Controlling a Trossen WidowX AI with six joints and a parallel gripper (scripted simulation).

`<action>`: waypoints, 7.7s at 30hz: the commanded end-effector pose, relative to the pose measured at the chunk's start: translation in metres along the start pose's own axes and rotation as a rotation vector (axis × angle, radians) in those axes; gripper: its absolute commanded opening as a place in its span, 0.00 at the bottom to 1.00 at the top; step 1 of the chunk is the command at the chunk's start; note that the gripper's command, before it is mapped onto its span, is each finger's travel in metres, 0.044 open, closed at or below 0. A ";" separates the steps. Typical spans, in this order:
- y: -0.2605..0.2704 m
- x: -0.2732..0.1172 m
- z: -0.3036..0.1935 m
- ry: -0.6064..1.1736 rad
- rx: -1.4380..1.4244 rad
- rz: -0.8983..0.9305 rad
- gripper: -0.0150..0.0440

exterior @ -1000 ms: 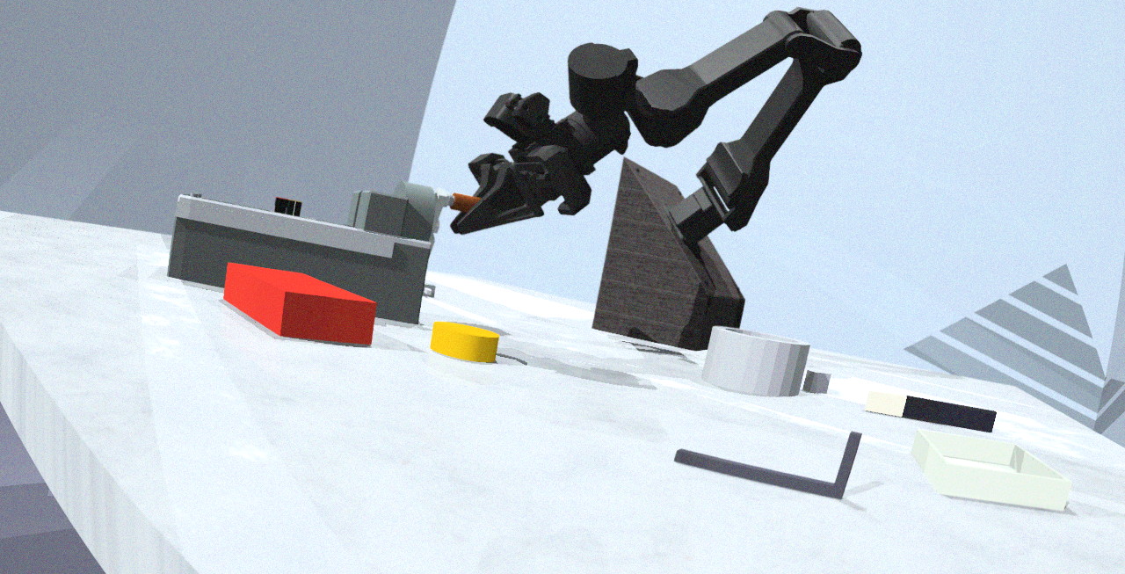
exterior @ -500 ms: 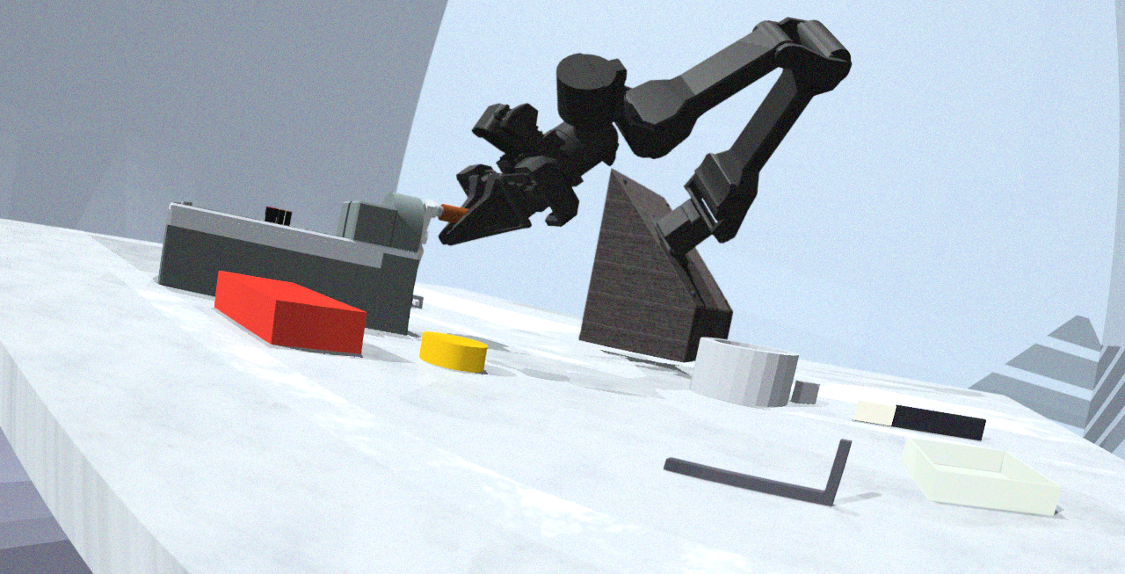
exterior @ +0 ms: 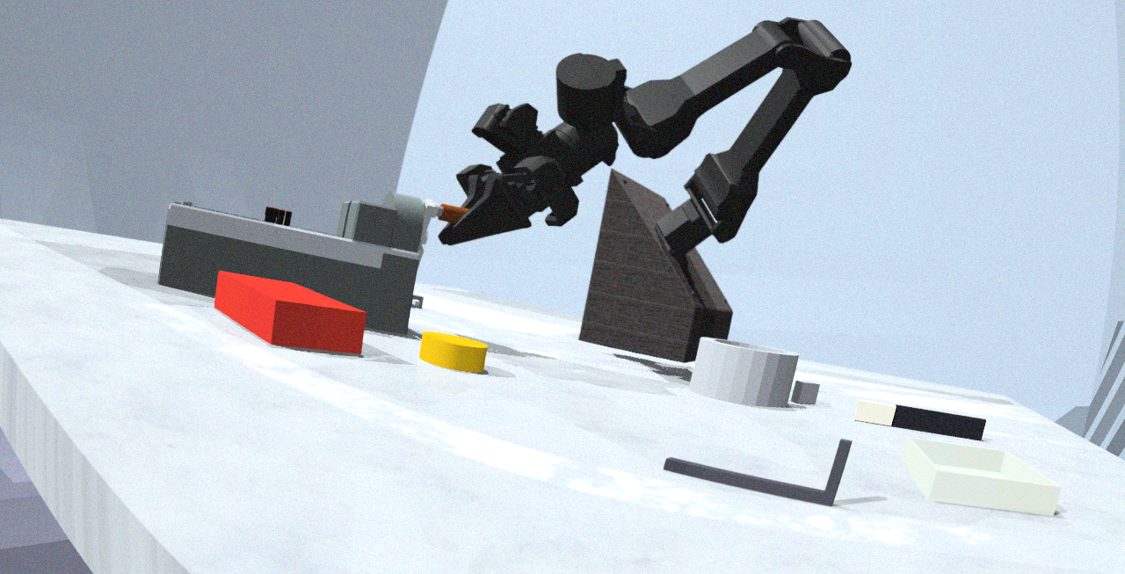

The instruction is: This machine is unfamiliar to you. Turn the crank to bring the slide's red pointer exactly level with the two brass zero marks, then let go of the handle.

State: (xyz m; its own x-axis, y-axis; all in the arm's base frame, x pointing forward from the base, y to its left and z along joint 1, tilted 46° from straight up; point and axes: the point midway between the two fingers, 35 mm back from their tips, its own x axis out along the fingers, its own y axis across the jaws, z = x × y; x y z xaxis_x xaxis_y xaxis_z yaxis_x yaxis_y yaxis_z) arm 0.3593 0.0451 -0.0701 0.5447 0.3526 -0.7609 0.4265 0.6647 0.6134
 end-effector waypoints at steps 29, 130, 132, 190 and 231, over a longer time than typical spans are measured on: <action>-0.003 -0.001 0.001 -0.006 0.000 -0.007 0.25; -0.002 -0.001 0.000 -0.002 0.004 -0.003 0.25; -0.002 -0.001 0.000 -0.002 0.004 -0.003 0.25; -0.006 -0.034 0.129 0.018 -0.078 0.099 1.00; -0.027 0.063 0.134 0.022 -0.185 0.237 1.00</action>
State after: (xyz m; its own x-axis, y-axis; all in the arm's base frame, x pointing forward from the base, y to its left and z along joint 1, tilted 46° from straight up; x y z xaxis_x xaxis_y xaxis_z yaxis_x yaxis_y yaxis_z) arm 0.4792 -0.0384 -0.1057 0.5963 0.5282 -0.6045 0.1426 0.6714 0.7273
